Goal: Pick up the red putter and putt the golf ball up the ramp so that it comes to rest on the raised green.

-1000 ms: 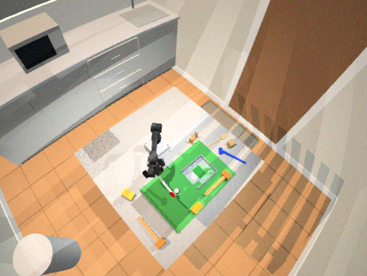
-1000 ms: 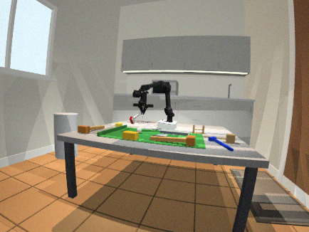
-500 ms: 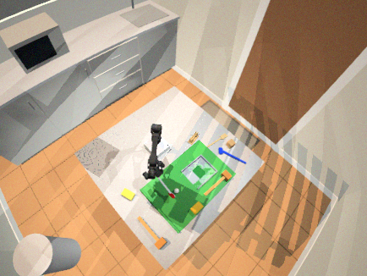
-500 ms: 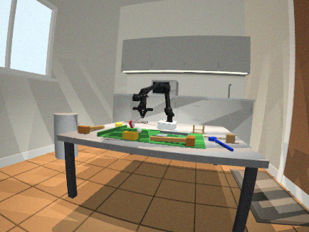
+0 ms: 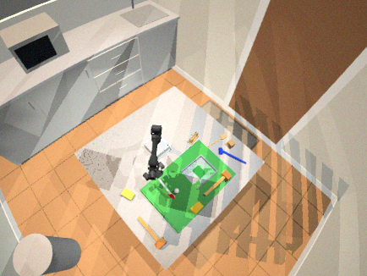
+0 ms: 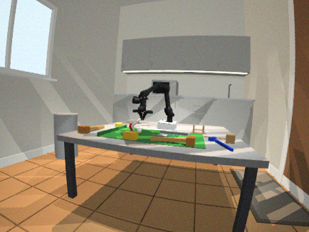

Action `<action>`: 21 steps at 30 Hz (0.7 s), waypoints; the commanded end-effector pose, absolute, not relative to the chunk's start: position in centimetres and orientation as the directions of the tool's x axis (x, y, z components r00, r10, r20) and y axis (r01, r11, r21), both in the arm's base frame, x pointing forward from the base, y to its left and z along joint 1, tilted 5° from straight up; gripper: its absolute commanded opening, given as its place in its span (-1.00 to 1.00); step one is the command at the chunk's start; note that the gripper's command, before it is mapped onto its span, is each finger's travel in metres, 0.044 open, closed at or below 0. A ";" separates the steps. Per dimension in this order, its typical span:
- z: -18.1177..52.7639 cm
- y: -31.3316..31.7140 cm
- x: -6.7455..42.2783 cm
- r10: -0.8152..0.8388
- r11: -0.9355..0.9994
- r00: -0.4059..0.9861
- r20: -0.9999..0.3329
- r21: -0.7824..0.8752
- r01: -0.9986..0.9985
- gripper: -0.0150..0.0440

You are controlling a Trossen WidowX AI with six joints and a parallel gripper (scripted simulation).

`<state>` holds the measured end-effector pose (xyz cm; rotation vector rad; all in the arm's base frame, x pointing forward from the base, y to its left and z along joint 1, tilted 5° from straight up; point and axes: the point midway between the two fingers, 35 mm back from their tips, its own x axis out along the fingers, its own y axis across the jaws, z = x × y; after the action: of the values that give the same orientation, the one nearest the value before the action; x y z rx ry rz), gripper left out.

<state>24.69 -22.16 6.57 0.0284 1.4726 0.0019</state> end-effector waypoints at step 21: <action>5.8 -24.6 24.6 0.019 1.000 0.095 -0.995 0.021 0.019 -0.49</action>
<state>24.58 -23.05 5.71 0.0337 1.4826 0.0091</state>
